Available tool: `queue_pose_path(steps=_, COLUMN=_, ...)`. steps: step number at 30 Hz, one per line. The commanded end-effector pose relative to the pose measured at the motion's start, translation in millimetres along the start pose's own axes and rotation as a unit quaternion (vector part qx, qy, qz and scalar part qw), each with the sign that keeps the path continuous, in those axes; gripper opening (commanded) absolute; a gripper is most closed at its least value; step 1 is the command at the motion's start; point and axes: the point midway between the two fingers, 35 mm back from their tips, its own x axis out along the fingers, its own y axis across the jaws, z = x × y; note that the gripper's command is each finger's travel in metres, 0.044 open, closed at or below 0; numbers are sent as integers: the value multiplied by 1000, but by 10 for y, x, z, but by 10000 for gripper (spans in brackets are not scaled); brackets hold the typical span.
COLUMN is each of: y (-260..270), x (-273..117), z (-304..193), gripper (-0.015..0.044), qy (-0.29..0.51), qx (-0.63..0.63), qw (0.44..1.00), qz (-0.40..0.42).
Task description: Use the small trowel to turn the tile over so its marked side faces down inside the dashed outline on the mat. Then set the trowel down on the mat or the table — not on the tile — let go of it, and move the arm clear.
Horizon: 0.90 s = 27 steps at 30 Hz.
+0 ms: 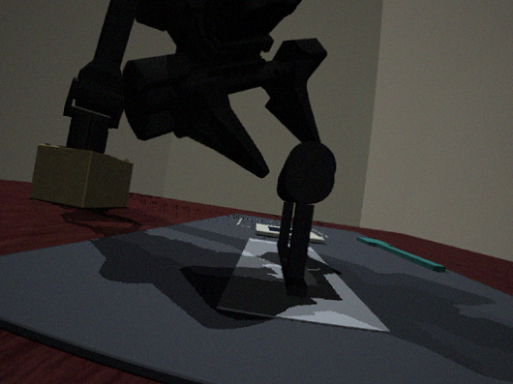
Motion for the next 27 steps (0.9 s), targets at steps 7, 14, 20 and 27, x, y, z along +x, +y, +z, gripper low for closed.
queue_pose_path(steps=7, y=2, x=-38, z=-157, gripper=300, qy=-7, qx=156, qw=987, qz=42)
queue_pose_path(steps=14, y=10, x=-82, z=-269, gripper=300, qy=-5, qx=265, qw=961, qz=72)
queue_pose_path(steps=20, y=12, x=-93, z=-292, gripper=300, qy=-3, qx=287, qw=955, qz=78)
queue_pose_path(steps=27, y=28, x=-9, z=-279, gripper=300, qy=-3, qx=286, qw=955, qz=78)
